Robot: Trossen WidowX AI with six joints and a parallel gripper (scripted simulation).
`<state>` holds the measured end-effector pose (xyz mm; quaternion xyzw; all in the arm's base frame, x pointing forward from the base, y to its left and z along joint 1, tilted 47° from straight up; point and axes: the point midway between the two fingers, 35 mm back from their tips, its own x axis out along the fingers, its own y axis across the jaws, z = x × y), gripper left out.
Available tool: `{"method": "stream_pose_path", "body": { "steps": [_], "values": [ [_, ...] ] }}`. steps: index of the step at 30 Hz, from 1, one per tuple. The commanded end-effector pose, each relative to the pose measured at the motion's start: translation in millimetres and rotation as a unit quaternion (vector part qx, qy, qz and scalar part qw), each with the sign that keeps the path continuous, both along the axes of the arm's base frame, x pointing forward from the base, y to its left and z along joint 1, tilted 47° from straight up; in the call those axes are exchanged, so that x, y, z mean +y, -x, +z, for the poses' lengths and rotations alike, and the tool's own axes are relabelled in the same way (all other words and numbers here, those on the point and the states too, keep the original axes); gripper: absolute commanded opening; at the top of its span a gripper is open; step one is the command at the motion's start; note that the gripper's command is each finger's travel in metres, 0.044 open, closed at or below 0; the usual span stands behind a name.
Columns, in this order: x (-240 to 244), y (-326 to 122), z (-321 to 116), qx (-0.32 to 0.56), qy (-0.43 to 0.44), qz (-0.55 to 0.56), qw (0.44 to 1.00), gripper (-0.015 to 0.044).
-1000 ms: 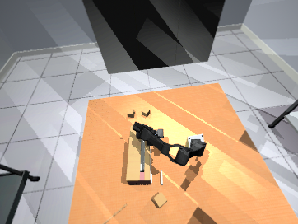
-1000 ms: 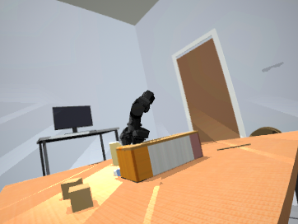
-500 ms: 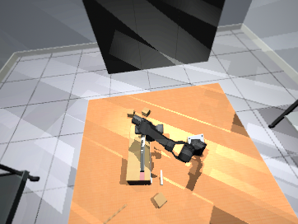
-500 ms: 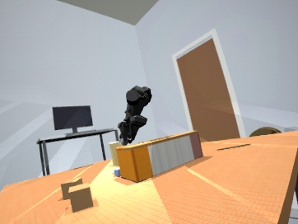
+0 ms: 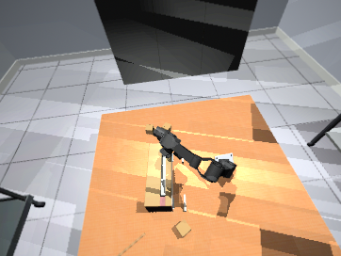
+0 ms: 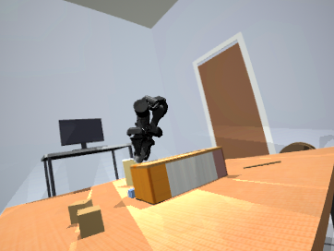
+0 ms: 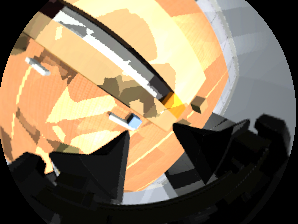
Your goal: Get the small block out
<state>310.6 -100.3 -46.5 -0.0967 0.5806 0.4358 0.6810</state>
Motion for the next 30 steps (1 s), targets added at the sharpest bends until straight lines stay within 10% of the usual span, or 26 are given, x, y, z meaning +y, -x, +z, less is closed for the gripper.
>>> {"method": "stream_pose_path", "body": {
  "steps": [1,30],
  "values": [
    [-10.0,11.0,-8.7,0.204,-0.028,-0.396,0.895,0.0285],
    [-32.0,27.9,-20.1,0.513,-0.082,-0.806,0.285,0.0285]
  ]
}}
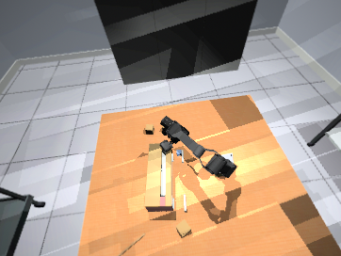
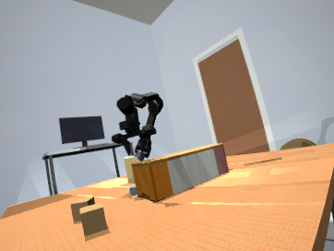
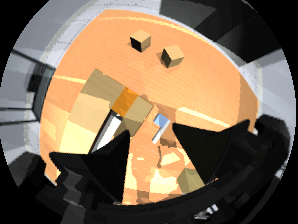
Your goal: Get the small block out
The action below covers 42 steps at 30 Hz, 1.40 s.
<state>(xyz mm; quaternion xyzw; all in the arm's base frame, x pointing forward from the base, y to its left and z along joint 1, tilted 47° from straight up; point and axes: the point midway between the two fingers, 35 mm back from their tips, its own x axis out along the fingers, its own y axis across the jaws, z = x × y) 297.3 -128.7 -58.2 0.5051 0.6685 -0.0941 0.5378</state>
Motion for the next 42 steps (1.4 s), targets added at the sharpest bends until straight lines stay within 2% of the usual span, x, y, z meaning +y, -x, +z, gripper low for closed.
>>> {"method": "stream_pose_path", "body": {
  "steps": [1,13,26,42],
  "values": [
    [-4.3,15.1,-8.7,0.240,-0.097,-0.372,0.891,0.0285],
    [-12.3,21.9,-12.2,0.398,-0.158,-0.580,0.693,0.0285],
    [-19.5,28.3,-14.9,0.533,-0.207,-0.715,0.402,0.0285],
    [-19.6,28.5,-15.0,0.536,-0.208,-0.718,0.393,0.0285]
  ]
}}
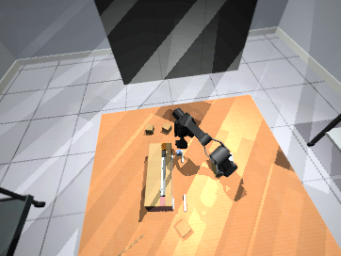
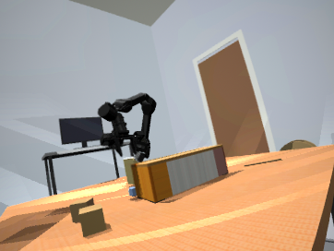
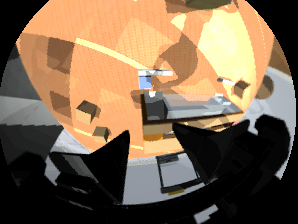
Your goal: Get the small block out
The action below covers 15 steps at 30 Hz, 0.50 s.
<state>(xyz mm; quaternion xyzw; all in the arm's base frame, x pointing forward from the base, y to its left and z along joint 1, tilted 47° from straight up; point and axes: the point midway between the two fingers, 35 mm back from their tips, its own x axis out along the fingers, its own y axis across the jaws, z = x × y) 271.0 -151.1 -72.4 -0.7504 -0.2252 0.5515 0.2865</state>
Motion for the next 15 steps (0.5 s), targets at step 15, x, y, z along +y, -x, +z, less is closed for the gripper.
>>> {"method": "stream_pose_path", "body": {
  "steps": [15],
  "values": [
    [71.5,13.1,-65.2,0.020,-0.020,-0.028,0.999,0.0285]
  ]
}}
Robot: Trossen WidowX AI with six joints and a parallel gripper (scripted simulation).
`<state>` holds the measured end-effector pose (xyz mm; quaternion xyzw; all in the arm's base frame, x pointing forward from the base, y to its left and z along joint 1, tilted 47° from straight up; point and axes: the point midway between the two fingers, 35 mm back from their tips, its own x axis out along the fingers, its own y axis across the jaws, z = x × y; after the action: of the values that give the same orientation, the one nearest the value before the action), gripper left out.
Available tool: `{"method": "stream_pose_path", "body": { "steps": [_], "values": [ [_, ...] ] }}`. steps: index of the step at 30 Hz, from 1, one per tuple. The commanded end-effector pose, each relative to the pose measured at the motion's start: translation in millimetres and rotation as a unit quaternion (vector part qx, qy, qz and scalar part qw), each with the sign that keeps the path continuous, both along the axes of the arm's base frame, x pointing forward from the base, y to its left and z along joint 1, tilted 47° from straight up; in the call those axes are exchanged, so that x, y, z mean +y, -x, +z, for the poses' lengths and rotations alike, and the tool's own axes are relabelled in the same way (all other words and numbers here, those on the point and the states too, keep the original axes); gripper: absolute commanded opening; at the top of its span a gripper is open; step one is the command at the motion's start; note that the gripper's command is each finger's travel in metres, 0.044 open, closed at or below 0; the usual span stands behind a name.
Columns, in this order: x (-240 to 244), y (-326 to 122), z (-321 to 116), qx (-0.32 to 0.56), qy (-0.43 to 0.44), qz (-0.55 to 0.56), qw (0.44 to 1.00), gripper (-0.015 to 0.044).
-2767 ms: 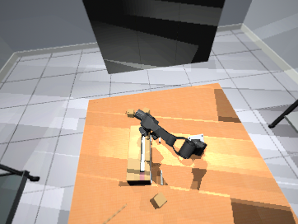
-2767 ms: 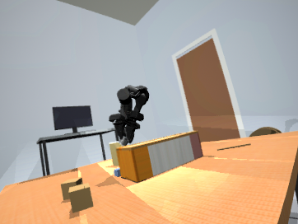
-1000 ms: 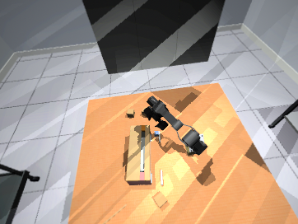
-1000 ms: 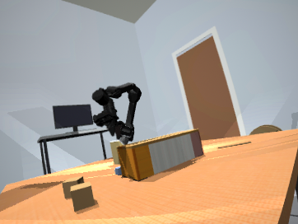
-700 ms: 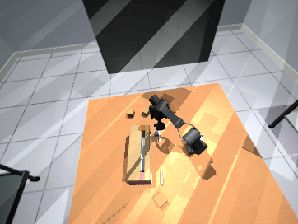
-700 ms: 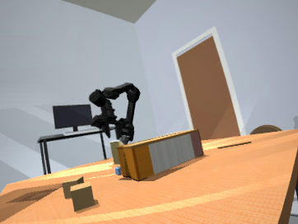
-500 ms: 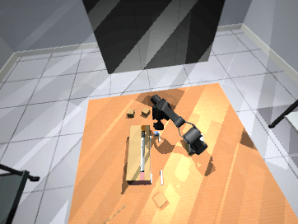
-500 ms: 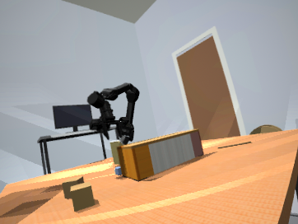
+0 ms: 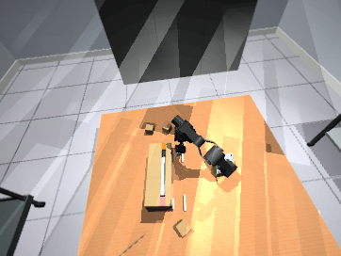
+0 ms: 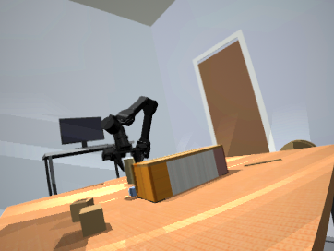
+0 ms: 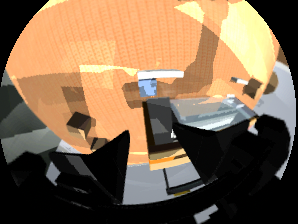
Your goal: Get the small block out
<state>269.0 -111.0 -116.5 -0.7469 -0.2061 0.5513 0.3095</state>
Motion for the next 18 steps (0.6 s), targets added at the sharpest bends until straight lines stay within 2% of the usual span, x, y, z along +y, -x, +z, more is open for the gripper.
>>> {"method": "stream_pose_path", "body": {
  "steps": [1,18],
  "values": [
    [31.5,11.2,-21.0,0.007,-0.012,-0.002,1.000,0.0285],
    [45.1,12.9,-36.3,0.007,-0.012,-0.002,1.000,0.0285]
  ]
}}
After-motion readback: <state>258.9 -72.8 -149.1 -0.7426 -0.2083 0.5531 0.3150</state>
